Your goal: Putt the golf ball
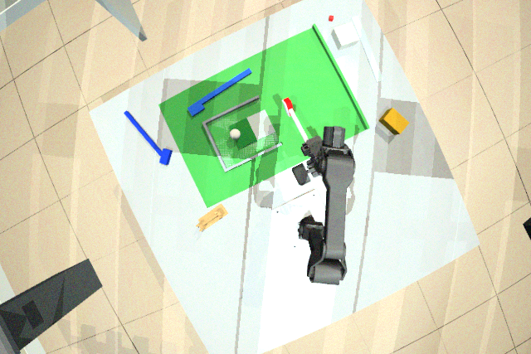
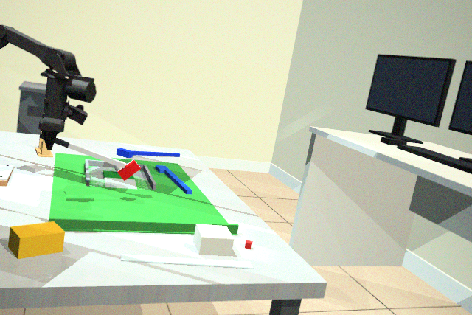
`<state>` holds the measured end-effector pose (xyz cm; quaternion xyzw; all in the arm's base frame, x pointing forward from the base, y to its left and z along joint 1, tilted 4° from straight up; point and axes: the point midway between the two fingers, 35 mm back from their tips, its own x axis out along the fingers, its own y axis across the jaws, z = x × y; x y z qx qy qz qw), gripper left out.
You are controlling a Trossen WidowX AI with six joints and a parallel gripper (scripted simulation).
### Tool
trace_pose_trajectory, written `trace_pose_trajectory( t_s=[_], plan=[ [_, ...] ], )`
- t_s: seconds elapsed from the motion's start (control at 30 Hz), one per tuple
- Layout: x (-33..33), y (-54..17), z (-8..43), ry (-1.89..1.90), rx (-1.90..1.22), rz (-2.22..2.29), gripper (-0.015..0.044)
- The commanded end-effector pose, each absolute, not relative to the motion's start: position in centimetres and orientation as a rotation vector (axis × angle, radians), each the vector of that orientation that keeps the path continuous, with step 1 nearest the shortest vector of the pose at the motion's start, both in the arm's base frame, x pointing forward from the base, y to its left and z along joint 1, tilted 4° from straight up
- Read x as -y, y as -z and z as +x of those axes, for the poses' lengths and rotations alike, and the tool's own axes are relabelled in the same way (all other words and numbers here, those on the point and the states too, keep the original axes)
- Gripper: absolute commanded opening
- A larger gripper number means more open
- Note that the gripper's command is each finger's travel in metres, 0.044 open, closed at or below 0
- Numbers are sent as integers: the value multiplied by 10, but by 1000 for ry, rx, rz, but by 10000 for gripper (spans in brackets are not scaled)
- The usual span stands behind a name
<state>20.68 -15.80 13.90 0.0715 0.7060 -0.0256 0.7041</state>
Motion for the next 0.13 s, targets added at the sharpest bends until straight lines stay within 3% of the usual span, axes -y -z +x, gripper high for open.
trace_pose_trajectory(
  t_s=[0.0, 0.1],
  plan=[
    [159, -139, 208, 59, -1566, 157, 0],
    [159, -139, 208, 59, -1566, 157, 0]
  ],
)
